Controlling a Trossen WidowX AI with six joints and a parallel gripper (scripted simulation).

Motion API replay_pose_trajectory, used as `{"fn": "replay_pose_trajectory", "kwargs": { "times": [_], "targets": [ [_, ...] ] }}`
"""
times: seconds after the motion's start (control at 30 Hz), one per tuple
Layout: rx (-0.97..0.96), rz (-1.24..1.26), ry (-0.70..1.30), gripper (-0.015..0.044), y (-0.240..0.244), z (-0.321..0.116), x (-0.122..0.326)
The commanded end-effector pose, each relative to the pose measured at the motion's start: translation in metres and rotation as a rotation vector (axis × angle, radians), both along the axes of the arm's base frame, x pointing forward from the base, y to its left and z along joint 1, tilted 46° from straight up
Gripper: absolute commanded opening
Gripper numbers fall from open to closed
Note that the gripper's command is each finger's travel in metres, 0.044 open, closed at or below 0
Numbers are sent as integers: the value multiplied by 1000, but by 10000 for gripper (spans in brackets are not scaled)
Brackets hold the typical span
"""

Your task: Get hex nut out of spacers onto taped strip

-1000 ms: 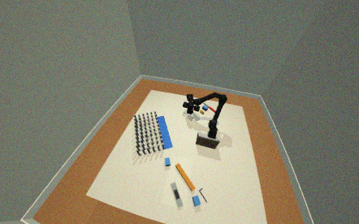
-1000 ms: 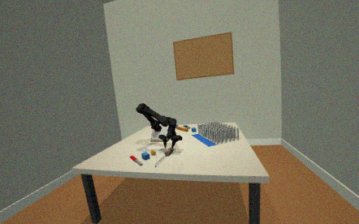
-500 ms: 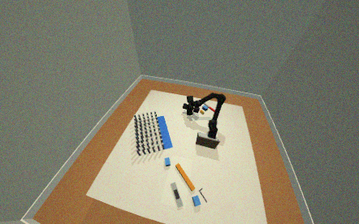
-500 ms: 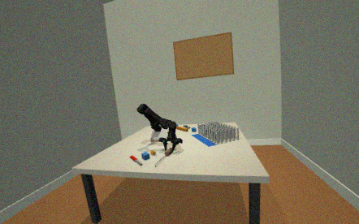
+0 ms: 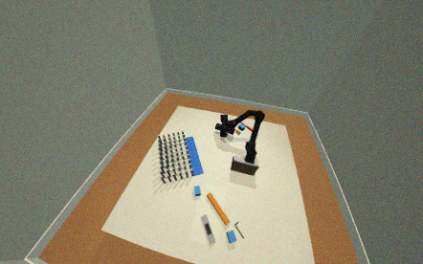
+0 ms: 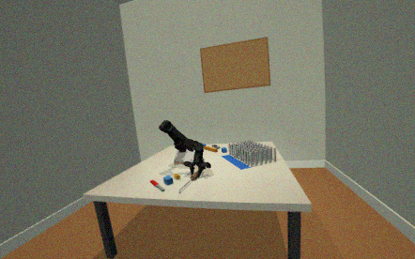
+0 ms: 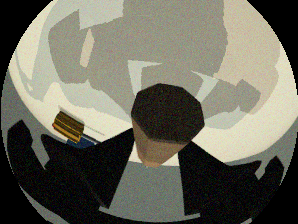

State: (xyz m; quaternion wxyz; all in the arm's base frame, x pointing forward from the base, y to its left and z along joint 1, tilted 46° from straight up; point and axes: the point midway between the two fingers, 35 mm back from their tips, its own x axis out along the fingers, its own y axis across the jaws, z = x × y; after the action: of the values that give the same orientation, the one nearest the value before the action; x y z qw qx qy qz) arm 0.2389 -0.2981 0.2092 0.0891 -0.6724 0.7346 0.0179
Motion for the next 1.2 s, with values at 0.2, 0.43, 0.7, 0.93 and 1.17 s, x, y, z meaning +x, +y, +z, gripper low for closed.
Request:
{"fn": "replay_pose_trajectory", "kwargs": {
  "times": [0.2,0.43,0.7,0.93,1.17],
  "targets": [
    [6,19,3,76,0,2,2],
    [50,49,-14,0,12,13,12],
    [102,28,-20,0,30,17,19],
    [124,6,-20,0,48,27,21],
    [121,-13,-15,0,67,42,20]
  ]
}}
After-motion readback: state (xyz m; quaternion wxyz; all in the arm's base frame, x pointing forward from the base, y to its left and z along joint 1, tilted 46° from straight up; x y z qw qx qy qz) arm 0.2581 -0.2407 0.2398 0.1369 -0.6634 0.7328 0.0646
